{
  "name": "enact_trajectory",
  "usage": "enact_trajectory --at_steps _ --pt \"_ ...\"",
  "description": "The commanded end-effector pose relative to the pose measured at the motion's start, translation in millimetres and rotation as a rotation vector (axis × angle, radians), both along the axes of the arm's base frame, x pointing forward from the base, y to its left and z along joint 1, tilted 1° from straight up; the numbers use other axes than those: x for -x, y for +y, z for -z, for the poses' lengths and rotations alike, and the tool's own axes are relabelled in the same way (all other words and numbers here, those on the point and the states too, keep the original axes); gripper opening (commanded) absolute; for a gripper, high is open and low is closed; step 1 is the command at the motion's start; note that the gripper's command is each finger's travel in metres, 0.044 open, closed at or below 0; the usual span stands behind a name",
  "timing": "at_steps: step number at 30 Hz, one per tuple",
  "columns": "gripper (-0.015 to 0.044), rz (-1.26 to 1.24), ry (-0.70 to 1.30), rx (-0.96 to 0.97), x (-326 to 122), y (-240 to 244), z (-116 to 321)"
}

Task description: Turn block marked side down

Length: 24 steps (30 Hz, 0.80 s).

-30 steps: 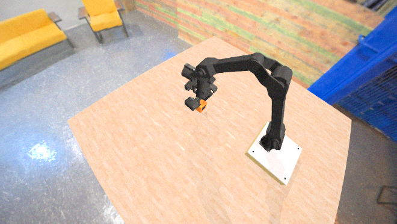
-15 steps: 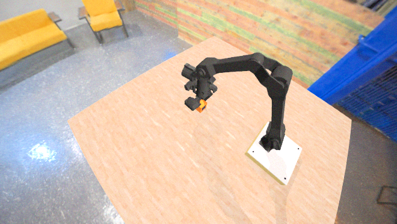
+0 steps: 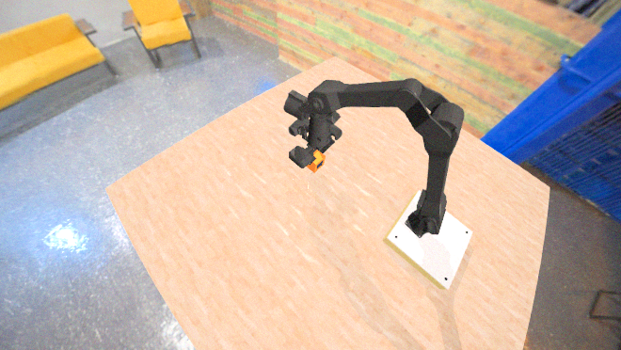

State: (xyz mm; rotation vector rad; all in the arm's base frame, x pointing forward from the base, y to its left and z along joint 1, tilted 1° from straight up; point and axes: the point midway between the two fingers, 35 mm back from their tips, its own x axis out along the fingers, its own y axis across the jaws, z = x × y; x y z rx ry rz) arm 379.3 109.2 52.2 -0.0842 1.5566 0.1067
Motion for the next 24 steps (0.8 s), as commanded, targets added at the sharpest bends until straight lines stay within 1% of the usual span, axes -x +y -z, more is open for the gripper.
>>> enact_trajectory --at_steps 1,24 --pt "0.0 -0.006 -0.031 -0.004 -1.3 0.6 0.1" --pt "0.0 -0.004 -0.361 -0.042 -1.5 1.5 6.9"
